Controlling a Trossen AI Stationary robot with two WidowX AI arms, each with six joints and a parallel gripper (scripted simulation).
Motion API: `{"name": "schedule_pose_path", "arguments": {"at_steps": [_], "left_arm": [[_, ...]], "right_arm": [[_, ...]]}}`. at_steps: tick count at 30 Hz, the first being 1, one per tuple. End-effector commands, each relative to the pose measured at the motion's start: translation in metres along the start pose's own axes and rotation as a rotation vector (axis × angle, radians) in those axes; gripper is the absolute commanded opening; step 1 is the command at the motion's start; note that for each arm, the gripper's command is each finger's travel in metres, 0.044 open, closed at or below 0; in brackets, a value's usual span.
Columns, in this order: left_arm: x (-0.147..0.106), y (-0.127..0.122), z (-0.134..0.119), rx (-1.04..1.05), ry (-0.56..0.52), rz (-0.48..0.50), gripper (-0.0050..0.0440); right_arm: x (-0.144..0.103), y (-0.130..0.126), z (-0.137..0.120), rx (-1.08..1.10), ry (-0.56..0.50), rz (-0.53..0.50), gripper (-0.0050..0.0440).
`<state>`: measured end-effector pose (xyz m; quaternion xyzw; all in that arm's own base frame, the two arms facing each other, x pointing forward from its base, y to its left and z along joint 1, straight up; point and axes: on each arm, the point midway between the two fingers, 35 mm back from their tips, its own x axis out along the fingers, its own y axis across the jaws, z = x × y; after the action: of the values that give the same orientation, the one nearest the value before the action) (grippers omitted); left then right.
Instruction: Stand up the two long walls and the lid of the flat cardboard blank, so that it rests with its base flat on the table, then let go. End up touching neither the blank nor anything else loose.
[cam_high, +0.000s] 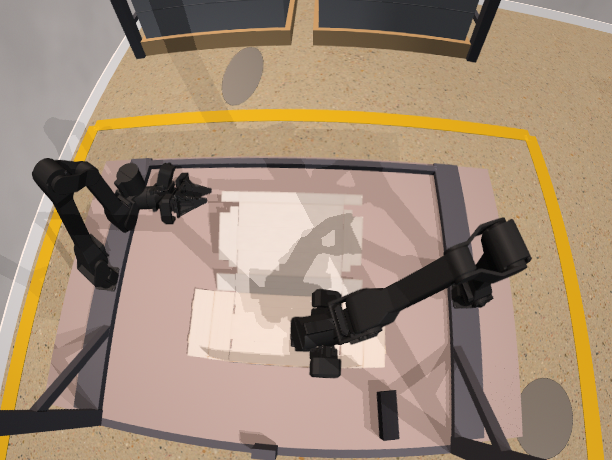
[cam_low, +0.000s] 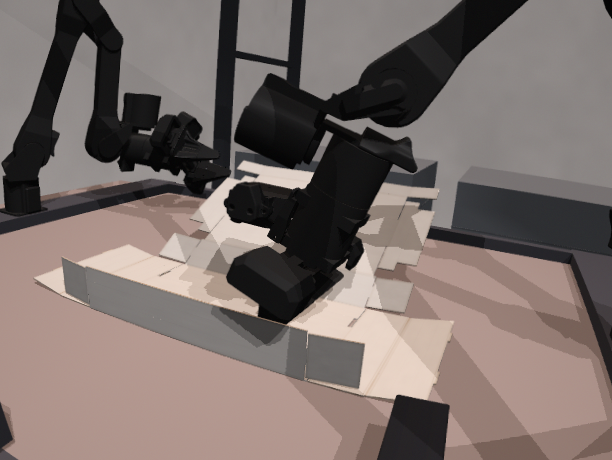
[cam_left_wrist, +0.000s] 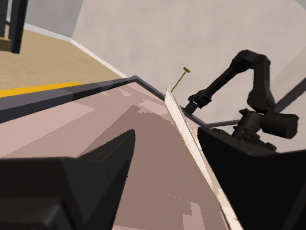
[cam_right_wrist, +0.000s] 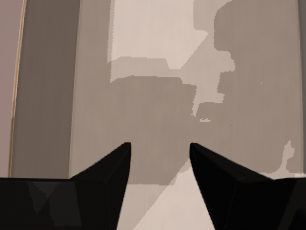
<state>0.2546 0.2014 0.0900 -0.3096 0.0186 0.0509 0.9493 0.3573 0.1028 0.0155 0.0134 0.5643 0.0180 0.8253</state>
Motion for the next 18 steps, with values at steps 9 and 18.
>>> {"name": "schedule_pose_path", "arguments": {"at_steps": [9,18], "left_arm": [[0.016,-0.001,0.007,0.011,-0.009,-0.006,0.0278],[0.029,-0.001,0.008,0.011,-0.008,-0.007,0.0278]], "right_arm": [[0.025,-0.008,-0.04,-0.003,0.136,-0.029,0.0203],[0.025,-0.008,-0.04,-0.003,0.136,-0.029,0.0203]]}}
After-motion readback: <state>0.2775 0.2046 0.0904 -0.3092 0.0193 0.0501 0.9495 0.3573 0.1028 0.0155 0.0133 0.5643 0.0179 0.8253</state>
